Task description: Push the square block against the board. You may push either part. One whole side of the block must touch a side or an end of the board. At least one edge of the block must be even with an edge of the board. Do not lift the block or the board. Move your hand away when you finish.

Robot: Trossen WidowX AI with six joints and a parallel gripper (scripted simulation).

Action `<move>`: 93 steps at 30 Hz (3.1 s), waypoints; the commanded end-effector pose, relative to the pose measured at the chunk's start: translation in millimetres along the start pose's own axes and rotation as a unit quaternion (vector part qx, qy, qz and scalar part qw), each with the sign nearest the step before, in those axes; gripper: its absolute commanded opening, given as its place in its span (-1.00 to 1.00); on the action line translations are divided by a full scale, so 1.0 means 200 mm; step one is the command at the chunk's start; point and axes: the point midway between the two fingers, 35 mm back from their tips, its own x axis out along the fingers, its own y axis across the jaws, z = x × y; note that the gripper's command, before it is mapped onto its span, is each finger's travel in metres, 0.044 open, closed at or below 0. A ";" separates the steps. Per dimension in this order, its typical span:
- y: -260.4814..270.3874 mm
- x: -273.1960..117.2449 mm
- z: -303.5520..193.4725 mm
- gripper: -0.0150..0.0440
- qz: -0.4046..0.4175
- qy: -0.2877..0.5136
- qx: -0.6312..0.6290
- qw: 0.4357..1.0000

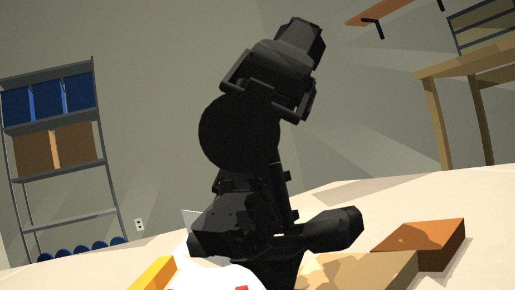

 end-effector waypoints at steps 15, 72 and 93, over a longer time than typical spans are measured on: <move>0.01 0.03 -0.09 -0.49 -0.002 0.010 0.002 1.000; 0.05 0.03 -0.07 -0.49 -0.002 0.010 0.002 1.000; 0.04 -0.10 0.05 -0.49 -0.001 0.011 0.003 1.000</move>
